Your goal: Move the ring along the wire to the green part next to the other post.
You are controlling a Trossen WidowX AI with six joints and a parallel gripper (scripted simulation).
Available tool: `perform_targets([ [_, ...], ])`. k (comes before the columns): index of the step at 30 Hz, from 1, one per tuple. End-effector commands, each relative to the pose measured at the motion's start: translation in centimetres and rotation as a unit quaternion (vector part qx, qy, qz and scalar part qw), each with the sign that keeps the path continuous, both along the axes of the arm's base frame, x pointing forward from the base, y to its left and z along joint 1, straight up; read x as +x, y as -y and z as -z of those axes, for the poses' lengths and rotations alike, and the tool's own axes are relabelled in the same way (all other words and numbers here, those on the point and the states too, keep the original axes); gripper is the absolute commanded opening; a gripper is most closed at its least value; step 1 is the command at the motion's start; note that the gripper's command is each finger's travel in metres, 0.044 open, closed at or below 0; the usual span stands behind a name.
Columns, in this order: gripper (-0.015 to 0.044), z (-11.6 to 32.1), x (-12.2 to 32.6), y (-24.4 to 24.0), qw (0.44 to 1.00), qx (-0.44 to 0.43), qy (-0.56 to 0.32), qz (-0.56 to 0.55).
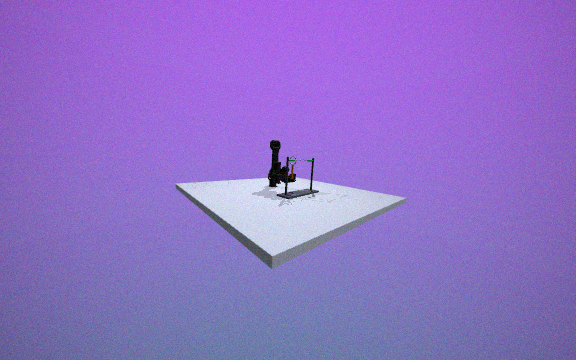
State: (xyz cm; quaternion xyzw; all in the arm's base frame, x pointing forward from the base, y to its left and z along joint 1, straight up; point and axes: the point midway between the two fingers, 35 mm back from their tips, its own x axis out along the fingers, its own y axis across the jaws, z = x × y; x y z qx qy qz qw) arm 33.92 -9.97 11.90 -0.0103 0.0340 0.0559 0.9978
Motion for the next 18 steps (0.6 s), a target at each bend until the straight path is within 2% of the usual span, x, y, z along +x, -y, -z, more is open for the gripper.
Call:
perform_targets([
  [1, -0.0150, -0.1, 0.0, -0.3, 1.000, 0.001, 0.001, -0.002],
  [18, -0.0150, -0.1, -0.2, -2.0, 1.000, 0.002, 0.000, -0.006],
])
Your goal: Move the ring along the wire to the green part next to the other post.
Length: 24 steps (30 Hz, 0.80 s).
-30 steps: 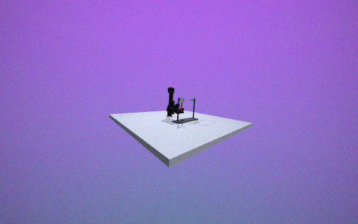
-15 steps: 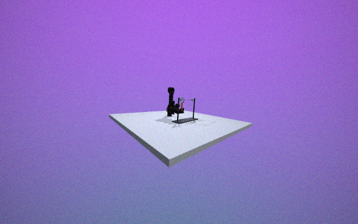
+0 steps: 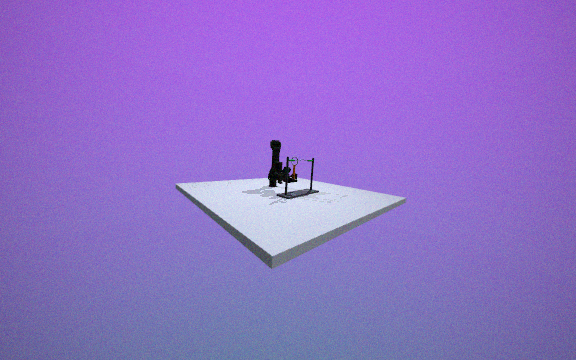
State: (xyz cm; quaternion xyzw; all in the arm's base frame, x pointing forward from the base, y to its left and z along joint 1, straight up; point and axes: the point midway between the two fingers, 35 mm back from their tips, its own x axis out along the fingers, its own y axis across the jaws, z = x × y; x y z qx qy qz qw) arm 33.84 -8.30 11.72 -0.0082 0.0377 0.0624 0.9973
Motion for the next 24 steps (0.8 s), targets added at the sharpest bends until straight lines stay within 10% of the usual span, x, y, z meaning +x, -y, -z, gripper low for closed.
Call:
perform_targets([
  [1, -0.0150, -0.3, -0.1, -0.5, 1.000, 0.000, 0.004, 0.000],
  [24, -0.0150, -0.3, -0.3, -2.9, 1.000, 0.007, 0.003, 0.000],
])
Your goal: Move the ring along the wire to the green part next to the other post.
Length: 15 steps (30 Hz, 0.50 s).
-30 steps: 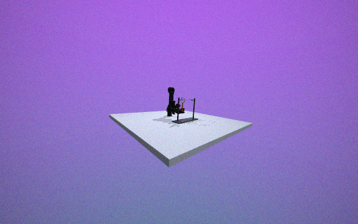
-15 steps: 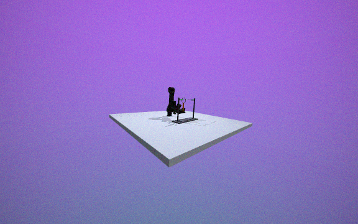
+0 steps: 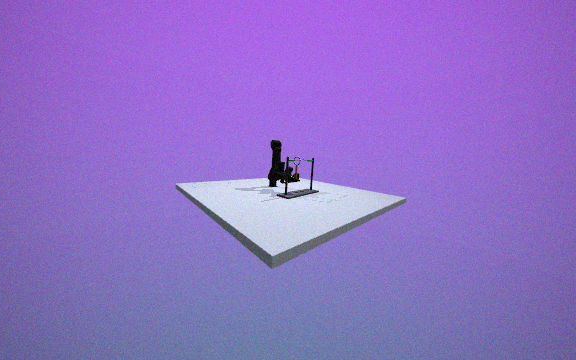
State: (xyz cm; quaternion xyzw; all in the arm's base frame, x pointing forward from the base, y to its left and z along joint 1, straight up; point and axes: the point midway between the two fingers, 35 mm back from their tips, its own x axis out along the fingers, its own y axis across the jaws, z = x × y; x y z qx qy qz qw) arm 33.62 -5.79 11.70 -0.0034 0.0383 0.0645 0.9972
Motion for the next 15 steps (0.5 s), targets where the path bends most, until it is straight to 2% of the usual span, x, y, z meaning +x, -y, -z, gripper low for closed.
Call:
perform_targets([
  [1, -0.0150, -0.3, -0.1, -0.5, 1.000, 0.004, 0.004, 0.003],
  [15, -0.0150, -0.4, -1.1, -1.8, 0.999, 0.019, -0.035, 0.013],
])
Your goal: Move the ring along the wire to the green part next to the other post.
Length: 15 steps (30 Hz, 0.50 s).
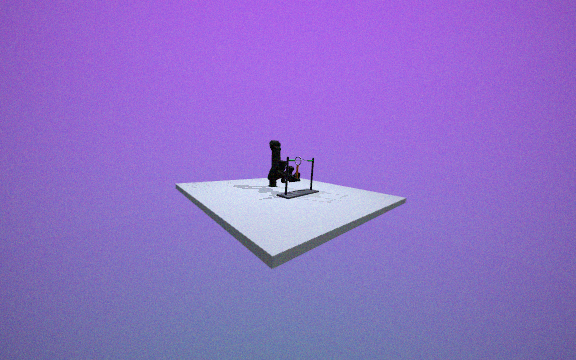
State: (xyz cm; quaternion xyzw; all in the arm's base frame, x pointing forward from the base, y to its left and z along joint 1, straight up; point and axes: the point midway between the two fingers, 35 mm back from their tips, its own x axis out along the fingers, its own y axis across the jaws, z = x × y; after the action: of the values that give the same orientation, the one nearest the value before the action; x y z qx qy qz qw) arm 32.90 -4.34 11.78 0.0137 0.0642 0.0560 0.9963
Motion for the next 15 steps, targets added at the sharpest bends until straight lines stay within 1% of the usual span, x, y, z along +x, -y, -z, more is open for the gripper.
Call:
perform_targets([
  [1, -0.0150, -0.4, -0.5, -0.4, 1.000, 0.005, -0.013, 0.004],
  [15, -0.0150, -0.9, -2.3, -2.1, 0.995, 0.037, -0.090, 0.019],
])
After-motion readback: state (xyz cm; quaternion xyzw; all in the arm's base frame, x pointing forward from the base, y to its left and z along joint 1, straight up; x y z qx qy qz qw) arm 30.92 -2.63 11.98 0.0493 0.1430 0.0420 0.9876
